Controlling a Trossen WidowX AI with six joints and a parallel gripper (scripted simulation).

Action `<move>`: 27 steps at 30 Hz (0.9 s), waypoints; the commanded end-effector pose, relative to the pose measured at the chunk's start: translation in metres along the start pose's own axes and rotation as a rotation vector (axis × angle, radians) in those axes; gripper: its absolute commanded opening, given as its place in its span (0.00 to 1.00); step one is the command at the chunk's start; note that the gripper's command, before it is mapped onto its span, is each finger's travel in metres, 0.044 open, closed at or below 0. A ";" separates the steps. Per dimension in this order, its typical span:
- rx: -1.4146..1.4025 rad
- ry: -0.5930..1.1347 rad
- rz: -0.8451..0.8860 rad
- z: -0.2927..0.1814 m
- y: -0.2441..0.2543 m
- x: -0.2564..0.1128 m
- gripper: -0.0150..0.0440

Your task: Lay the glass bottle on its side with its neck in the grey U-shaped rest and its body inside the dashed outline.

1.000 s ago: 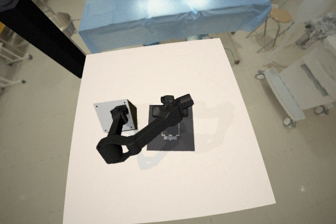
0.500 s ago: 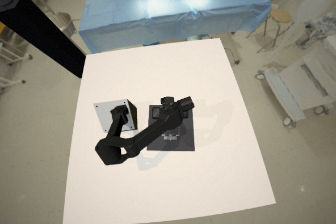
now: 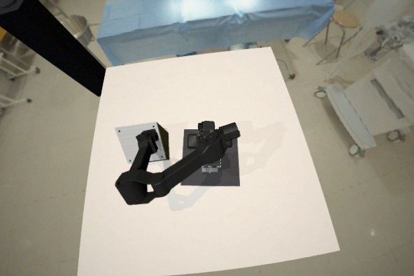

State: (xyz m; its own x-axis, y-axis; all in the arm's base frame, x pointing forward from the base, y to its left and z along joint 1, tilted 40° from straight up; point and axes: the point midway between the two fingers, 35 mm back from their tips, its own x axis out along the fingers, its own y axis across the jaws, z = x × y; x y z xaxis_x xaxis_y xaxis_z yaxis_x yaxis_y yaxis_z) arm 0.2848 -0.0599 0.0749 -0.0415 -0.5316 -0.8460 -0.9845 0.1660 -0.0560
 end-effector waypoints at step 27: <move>-0.015 -0.040 0.005 -0.022 0.001 -0.004 0.42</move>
State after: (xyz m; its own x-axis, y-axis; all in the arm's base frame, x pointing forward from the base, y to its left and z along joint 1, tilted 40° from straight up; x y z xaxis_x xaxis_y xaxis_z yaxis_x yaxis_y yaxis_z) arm 0.2825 -0.0694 0.0838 -0.0389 -0.4885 -0.8717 -0.9873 0.1532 -0.0418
